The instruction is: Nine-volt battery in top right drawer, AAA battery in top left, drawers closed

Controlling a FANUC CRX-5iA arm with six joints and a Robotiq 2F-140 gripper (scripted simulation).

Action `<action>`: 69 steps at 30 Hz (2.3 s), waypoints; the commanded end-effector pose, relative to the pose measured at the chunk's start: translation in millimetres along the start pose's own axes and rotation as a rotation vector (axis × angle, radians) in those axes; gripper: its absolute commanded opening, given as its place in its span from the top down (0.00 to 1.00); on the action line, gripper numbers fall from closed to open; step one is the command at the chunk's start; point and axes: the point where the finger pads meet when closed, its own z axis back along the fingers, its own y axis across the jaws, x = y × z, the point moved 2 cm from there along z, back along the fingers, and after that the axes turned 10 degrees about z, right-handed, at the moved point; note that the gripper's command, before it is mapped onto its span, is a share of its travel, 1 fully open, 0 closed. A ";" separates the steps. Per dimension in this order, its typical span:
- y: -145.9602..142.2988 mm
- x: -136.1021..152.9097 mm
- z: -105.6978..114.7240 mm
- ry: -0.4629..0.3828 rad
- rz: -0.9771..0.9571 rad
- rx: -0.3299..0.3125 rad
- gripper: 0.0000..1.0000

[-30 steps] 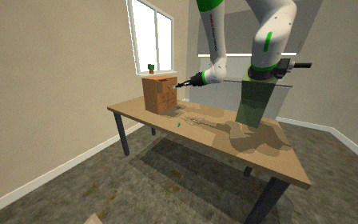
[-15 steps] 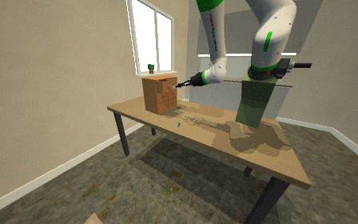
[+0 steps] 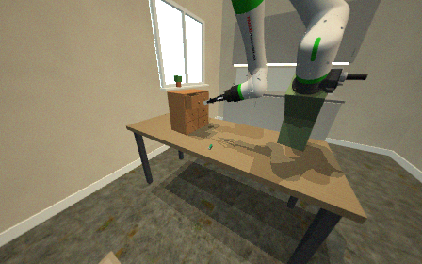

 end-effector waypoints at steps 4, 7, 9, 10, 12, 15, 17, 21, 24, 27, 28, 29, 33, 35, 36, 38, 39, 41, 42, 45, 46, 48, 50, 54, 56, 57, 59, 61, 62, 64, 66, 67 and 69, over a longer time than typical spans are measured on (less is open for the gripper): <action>-0.2 0.6 -1.3 0.000 0.000 0.000 1.00; -0.3 0.9 -2.1 0.000 0.000 0.000 1.00; -0.3 1.0 -2.6 0.000 0.000 0.000 1.00; -0.3 1.2 -3.1 0.000 0.000 0.000 1.00; -0.4 1.6 -4.3 0.000 0.000 0.000 1.00; -0.5 2.4 -6.5 0.000 0.000 0.000 1.00; -0.7 3.0 -8.2 0.000 0.000 0.000 1.00; -0.9 4.5 -12.2 0.000 0.000 0.000 1.00; -1.1 5.3 -14.6 0.000 0.000 0.000 1.00; -1.2 6.2 -17.1 0.000 0.000 0.000 1.00; -1.3 6.7 -18.4 0.000 0.000 0.000 1.00; -1.4 7.2 -19.8 0.000 0.000 0.000 1.00; -1.8 9.3 -25.6 0.000 0.000 0.000 1.00; -2.0 10.4 -28.7 0.000 0.000 0.000 1.00; -2.1 11.0 -30.3 0.000 0.000 0.000 1.00; -2.3 12.2 -33.6 0.000 0.000 0.000 1.00; -2.4 12.8 -35.3 0.000 0.000 0.000 1.00; -2.5 13.4 -37.0 0.000 0.000 0.000 1.00; -2.5 13.4 -37.0 0.000 0.000 0.000 1.00; -2.8 15.2 -42.2 0.000 0.000 0.000 1.00; -2.9 15.9 -43.9 0.000 0.000 0.000 1.00; -3.1 17.1 -47.4 0.000 0.000 0.000 1.00; -3.4 18.4 -50.9 0.000 0.000 0.000 1.00; -3.8 20.9 -57.9 0.000 0.000 0.000 1.00; -4.0 22.1 -61.3 0.000 0.000 0.000 1.00; -4.1 22.7 -63.0 0.000 0.000 0.000 1.00; -4.1 22.7 -63.0 0.000 0.000 0.000 1.00; -4.3 23.9 -66.3 0.000 0.000 0.000 1.00; -4.4 24.5 -67.9 0.000 0.000 0.000 1.00; -4.6 25.6 -71.0 0.000 0.000 0.000 1.00; -4.8 26.7 -74.1 0.000 0.000 0.000 1.00; -4.9 27.2 -75.5 0.000 0.000 0.000 1.00; -5.1 28.2 -78.3 0.000 0.000 0.000 1.00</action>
